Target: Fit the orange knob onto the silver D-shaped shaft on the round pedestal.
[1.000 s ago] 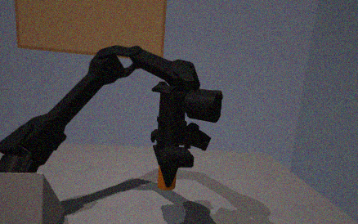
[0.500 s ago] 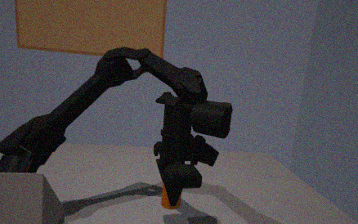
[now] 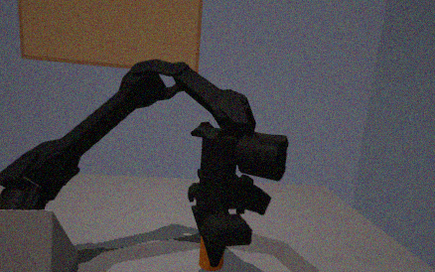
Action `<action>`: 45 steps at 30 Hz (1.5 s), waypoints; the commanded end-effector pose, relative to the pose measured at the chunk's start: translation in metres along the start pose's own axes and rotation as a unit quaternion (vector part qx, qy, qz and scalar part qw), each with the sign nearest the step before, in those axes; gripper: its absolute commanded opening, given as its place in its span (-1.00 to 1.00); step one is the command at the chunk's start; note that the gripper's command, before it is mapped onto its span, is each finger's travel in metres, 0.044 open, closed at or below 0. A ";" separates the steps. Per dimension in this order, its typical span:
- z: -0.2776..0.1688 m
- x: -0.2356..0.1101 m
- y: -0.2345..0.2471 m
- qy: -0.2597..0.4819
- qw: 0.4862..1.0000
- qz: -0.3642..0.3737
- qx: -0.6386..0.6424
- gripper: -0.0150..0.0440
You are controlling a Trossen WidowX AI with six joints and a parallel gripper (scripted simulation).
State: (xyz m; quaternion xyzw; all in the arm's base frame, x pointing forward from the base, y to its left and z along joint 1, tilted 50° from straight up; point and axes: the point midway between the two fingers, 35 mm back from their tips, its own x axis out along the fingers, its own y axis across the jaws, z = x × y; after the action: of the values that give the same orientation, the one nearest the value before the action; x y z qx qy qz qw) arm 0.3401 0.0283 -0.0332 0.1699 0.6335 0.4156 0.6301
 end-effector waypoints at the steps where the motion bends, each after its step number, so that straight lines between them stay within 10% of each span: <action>1: -0.001 0.013 -0.001 0.000 1.000 0.002 0.005 -0.49; 45: -0.001 0.015 -0.002 0.000 0.995 0.002 -0.102 -0.49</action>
State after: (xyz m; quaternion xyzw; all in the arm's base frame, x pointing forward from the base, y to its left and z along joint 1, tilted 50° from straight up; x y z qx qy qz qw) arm 0.3358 0.0399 -0.0438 0.1260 0.6030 0.4618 0.6381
